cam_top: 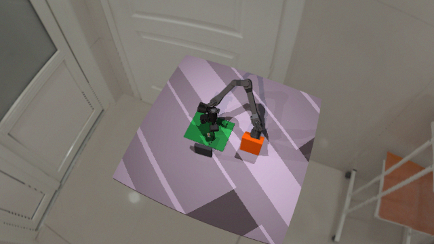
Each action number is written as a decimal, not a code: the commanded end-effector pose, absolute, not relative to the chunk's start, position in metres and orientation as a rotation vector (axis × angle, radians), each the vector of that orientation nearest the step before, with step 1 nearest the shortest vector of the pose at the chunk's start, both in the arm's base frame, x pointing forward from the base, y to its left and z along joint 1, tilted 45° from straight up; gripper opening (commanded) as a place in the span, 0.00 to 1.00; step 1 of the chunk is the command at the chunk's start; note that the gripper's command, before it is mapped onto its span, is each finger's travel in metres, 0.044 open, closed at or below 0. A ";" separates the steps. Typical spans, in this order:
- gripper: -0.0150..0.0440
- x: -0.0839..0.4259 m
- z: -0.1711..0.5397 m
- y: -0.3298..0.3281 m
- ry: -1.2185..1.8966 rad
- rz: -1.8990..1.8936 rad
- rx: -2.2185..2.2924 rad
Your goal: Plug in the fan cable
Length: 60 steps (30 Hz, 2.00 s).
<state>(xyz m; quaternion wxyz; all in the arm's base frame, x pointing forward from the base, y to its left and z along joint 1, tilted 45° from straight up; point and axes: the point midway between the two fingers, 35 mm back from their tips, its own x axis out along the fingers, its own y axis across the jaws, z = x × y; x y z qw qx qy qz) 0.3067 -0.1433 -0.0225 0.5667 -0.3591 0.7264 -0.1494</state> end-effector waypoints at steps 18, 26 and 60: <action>0.25 0.312 0.013 -0.108 1.707 -0.348 -0.849; 0.25 0.314 0.007 -0.103 1.657 -0.472 -0.735; 0.25 0.323 -0.033 -0.062 1.089 -1.266 0.146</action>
